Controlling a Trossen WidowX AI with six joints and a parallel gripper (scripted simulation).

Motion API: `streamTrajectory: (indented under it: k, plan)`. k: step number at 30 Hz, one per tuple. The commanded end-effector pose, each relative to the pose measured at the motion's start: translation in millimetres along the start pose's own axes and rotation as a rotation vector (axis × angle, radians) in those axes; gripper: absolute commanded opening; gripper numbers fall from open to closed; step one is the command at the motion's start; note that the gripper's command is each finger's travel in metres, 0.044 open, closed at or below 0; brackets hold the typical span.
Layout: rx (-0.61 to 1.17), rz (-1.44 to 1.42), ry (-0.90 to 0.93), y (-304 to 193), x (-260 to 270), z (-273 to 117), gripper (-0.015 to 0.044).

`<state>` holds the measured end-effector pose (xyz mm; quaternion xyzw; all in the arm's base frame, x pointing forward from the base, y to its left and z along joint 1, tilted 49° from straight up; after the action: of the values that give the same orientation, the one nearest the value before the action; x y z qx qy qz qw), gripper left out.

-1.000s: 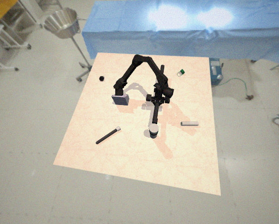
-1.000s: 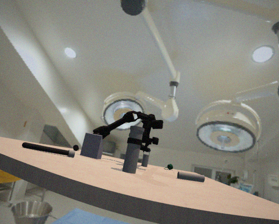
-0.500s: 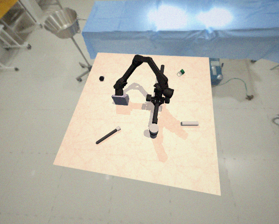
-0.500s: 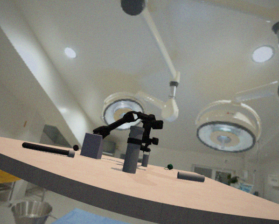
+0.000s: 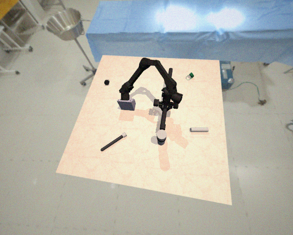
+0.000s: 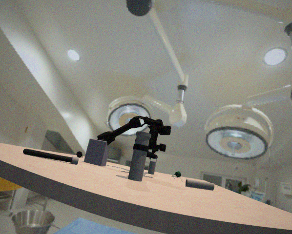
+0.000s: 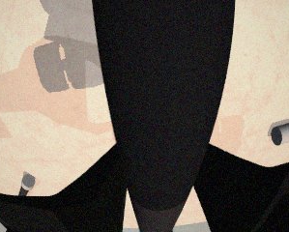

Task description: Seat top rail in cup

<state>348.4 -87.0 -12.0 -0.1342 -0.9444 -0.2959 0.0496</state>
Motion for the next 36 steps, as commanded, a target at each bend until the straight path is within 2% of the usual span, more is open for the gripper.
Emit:
streamTrajectory:
  k: [1,27,28,36]
  plan:
    - [0.015,0.002,-0.018,-9,-3,-6,0.0000]
    - [0.016,0.002,-0.018,-15,-8,-12,0.0000]
    - [-0.014,-0.005,0.017,0,-1,-1,0.0000]
    - [-0.014,-0.005,0.017,0,-1,-1,0.0000]
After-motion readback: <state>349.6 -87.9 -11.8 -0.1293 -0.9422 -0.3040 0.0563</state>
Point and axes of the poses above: the point midway between the two fingers, 35 mm back from their tips, its own z axis out along the fingers, its own x axis across the jaws, y = z × x, the point moved 2 cm from there along -z, back along the fingers, and after that the axes turned 14 degrees about z, right-handed, at the moved point
